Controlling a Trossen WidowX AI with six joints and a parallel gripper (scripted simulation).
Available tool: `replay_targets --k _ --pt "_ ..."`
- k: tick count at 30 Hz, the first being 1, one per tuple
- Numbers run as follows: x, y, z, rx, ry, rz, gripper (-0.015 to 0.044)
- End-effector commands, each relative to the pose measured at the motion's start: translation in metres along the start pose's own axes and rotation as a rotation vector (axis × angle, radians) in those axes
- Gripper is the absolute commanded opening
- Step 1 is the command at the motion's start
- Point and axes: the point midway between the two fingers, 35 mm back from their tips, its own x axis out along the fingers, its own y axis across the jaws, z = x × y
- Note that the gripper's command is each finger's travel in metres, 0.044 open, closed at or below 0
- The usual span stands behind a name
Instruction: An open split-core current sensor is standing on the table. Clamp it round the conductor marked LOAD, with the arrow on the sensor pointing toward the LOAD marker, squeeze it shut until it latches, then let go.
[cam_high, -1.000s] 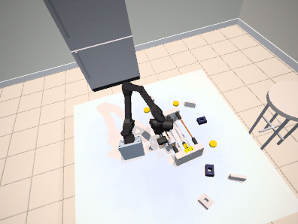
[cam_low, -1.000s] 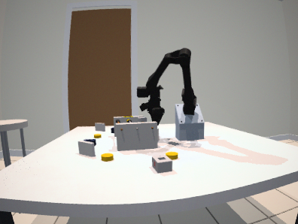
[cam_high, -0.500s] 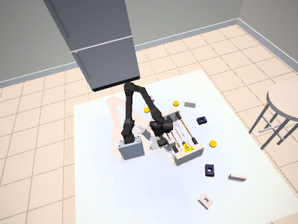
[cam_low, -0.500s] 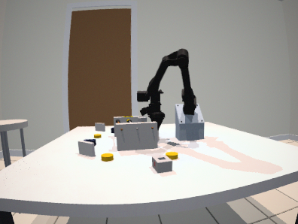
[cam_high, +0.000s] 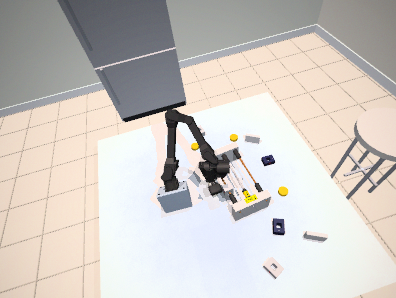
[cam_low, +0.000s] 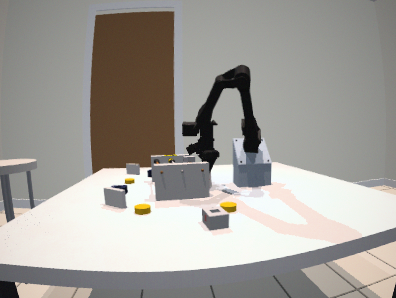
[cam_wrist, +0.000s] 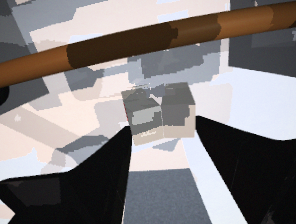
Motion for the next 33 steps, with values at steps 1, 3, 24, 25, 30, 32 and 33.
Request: replay_targets --k 1,3,24,25,30,32,33 --pt "0.000 0.000 0.000 -0.001 0.001 0.000 0.0236" --pt "0.000 0.000 0.000 -0.001 0.001 0.000 0.0222" --pt "-0.086 -0.007 0.007 0.006 0.004 -0.015 0.0000" --pt "-0.092 -0.007 0.006 0.006 0.005 -0.014 0.0000" --pt "-0.123 -0.002 0.000 0.006 0.006 -0.003 0.0000" --pt "-0.130 -0.001 -0.001 0.005 0.006 0.001 0.0000" --pt "-0.131 0.000 -0.002 0.005 0.006 0.002 0.0000"
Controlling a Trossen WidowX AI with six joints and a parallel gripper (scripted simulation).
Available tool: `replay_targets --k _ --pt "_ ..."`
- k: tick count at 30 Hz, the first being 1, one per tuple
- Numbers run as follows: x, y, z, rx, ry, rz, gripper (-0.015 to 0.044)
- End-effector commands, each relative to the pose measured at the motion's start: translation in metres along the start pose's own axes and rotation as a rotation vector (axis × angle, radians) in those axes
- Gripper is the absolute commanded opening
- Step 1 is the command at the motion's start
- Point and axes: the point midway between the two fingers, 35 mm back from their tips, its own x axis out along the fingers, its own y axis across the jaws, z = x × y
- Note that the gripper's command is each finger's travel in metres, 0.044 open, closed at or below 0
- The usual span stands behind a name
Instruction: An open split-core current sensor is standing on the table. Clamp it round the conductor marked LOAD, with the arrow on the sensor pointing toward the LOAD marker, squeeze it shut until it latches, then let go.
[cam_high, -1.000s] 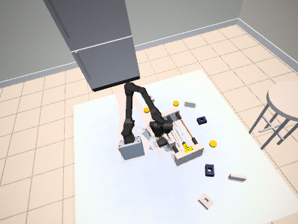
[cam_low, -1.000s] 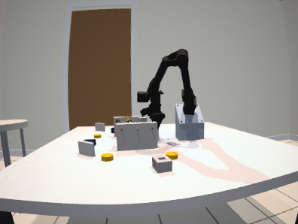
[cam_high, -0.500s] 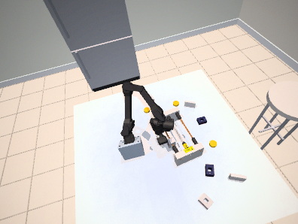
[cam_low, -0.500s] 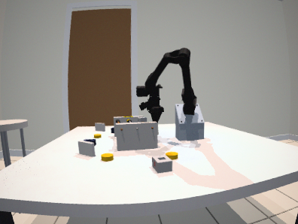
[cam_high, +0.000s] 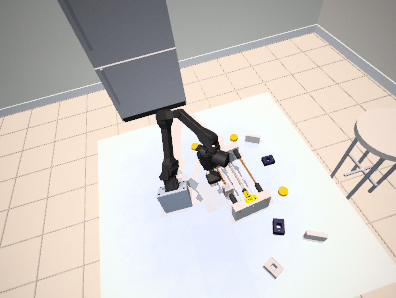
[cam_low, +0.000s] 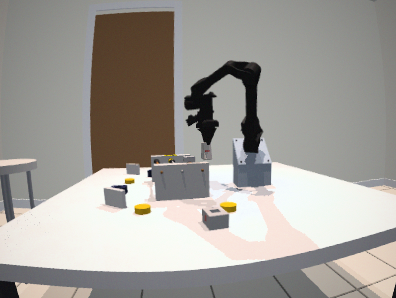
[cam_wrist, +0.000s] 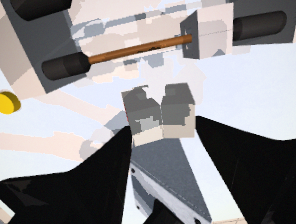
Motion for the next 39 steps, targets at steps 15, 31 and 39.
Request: replay_targets --k 15,31,39 --pt "-0.014 0.003 0.027 0.310 -0.004 -0.010 0.0000" --pt "-0.014 0.012 0.068 0.754 -0.010 -0.012 0.0000" --pt "-0.012 0.018 0.088 0.975 -0.011 -0.009 0.0000"
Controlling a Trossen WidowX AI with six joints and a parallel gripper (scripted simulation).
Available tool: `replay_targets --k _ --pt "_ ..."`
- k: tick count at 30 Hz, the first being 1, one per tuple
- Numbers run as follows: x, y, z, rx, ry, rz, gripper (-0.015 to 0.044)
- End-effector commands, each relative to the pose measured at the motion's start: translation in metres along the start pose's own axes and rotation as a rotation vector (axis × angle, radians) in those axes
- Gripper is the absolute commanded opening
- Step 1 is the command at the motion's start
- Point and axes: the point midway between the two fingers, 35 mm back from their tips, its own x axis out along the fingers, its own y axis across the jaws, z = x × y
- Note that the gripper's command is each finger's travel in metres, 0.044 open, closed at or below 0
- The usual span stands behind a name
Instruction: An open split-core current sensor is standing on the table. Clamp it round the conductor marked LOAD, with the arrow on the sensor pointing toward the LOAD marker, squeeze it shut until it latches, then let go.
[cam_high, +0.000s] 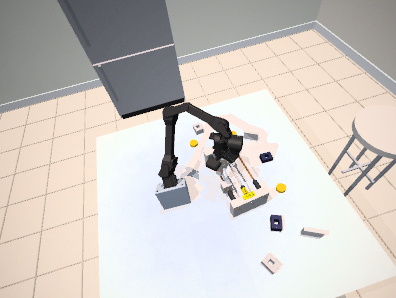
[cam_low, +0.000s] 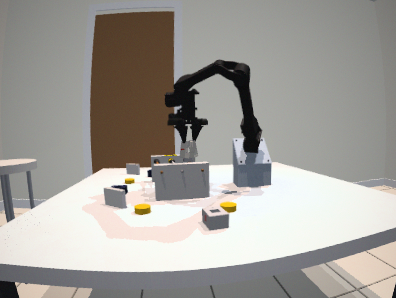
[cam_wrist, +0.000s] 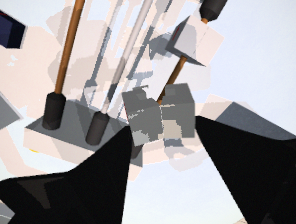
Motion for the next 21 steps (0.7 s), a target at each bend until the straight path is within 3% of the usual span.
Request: replay_targets --k 1,21 --pt "0.000 0.012 0.005 0.094 -0.005 0.006 0.0000" --pt "0.009 0.060 0.015 0.599 0.008 0.013 0.0000"
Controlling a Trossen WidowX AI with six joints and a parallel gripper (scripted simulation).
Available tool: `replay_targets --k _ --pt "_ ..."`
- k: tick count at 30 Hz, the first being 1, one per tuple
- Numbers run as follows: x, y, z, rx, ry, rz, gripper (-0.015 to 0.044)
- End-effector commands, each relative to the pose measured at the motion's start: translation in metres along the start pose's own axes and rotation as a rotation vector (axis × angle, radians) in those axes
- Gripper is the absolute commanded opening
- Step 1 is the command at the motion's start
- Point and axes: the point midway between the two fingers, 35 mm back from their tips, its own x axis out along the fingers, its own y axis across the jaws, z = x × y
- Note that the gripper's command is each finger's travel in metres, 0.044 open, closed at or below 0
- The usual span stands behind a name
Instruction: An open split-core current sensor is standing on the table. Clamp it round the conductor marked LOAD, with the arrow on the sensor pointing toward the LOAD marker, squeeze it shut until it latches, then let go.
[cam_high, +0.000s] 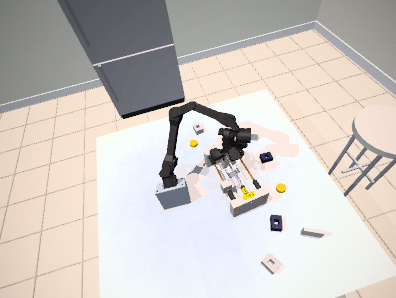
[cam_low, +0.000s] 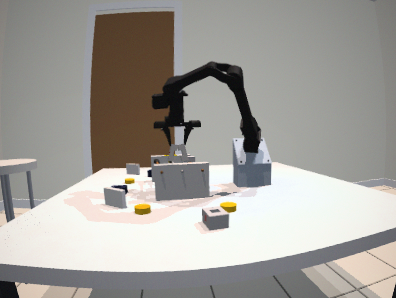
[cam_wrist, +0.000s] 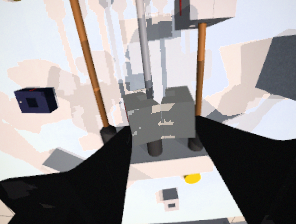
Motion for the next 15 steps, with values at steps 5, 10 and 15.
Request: replay_targets --k 5,10,15 --pt "0.005 0.006 -0.002 0.038 0.000 0.008 0.0000" --pt "0.013 0.007 -0.001 0.038 0.000 0.008 0.0000" --pt "0.021 0.007 -0.001 0.039 0.000 0.008 0.0000"
